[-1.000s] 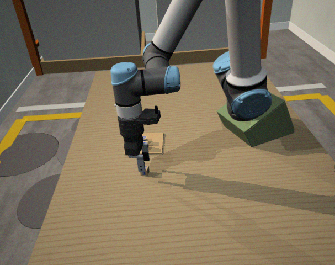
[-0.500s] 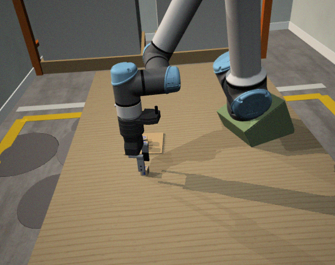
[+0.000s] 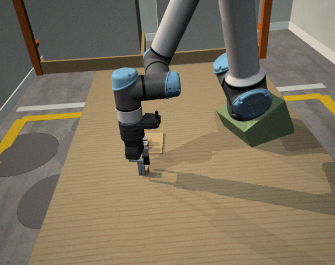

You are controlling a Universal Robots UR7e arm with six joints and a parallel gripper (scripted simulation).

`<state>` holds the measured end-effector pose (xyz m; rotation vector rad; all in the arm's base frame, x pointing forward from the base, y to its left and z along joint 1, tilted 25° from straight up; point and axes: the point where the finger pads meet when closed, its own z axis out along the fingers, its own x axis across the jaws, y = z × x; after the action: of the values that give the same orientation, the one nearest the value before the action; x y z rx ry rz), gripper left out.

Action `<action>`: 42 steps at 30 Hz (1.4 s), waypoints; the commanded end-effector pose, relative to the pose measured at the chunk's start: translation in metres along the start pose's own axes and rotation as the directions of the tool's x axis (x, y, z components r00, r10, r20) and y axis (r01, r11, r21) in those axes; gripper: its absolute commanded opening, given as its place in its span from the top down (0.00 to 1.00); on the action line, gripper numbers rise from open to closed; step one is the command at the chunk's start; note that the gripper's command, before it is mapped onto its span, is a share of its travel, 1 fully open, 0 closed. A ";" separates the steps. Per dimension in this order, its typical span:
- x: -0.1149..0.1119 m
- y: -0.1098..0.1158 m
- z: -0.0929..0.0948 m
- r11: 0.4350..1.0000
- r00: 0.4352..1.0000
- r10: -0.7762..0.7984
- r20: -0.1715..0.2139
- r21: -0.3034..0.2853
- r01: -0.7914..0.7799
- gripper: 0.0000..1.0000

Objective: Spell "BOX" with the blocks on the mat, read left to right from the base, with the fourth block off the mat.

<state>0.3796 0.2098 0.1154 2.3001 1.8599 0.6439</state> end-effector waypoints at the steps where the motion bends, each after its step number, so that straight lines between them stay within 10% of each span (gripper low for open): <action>1: 0.000 0.000 0.009 1.000 1.000 0.000 0.000 -0.001 0.000 0.00; 42: 0.000 0.000 0.016 1.000 1.000 0.000 0.000 -0.001 0.000 0.00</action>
<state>0.3858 0.2125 0.1007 2.3005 1.8601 0.6432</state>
